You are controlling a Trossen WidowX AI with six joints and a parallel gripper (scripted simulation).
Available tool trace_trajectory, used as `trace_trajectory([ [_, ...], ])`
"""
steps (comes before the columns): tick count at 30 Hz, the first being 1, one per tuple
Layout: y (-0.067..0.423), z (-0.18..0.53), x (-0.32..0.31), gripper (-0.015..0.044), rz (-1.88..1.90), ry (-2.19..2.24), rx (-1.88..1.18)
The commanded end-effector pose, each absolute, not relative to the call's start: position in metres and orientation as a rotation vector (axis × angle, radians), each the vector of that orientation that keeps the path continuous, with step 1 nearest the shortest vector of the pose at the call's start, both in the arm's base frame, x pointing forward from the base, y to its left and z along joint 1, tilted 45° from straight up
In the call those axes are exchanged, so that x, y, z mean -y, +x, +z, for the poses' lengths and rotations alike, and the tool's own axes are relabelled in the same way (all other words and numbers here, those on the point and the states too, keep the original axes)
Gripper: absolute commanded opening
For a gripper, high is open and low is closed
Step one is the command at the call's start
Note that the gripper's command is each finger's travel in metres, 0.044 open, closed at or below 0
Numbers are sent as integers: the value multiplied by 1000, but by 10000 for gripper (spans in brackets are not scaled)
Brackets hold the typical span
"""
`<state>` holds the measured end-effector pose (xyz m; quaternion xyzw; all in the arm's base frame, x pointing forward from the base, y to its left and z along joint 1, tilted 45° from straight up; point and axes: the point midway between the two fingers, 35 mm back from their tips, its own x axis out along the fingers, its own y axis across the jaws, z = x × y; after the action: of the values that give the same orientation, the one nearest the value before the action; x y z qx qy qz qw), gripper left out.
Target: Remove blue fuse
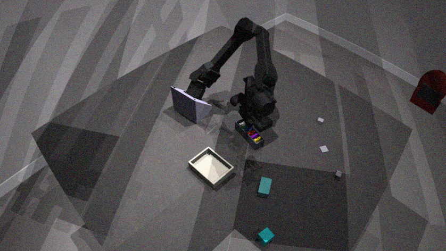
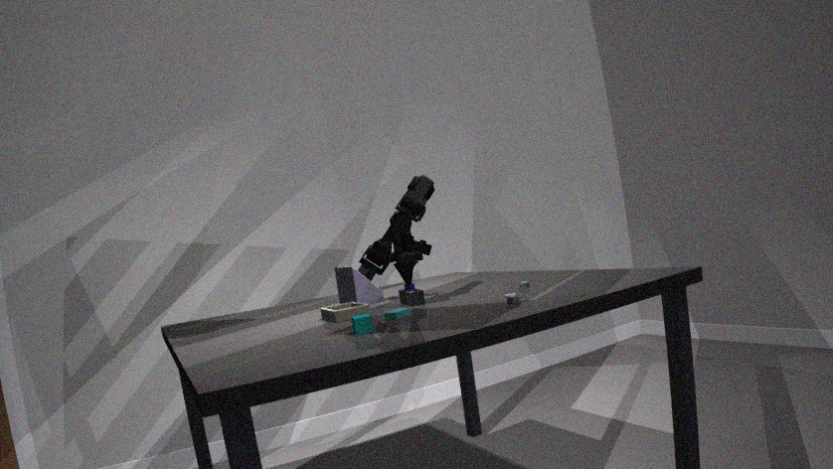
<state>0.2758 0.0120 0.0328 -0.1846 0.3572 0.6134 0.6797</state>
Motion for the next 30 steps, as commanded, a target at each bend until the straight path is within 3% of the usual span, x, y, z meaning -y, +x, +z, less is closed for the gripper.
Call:
trace_trajectory([
  [1, 276, 34, -10, 0, 1381, -423, -802],
  [30, 275, 44, 0, 0, 1380, -419, -803],
])
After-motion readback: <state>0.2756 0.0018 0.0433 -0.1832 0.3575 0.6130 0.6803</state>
